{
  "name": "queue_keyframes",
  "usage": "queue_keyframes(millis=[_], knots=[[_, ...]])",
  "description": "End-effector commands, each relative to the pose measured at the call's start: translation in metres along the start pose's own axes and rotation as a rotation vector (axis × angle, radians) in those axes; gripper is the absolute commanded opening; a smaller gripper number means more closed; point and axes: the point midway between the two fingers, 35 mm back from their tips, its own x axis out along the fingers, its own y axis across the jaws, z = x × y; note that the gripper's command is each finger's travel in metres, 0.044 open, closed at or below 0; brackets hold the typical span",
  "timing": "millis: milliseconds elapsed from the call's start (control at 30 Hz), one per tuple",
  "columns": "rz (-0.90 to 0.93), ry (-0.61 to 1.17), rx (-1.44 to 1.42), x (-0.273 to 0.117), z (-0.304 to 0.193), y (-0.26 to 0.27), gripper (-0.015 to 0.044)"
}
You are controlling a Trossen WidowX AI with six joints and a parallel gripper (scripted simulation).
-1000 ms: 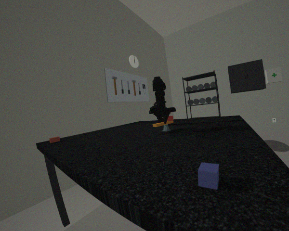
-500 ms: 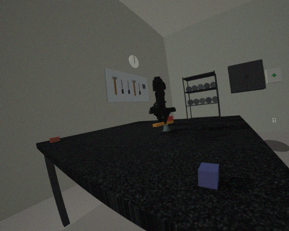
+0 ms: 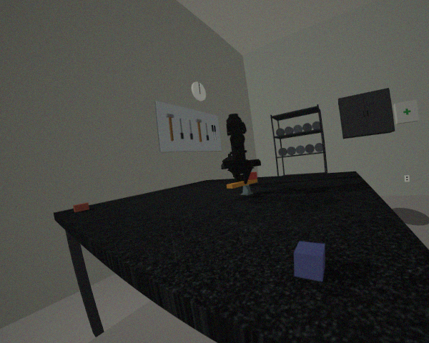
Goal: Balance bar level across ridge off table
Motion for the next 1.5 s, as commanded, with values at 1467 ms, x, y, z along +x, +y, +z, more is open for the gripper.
queue_keyframes(millis=[1467], knots=[[0.000,0.000,0.000,-0.100,0.000,0.000,0.0440]])
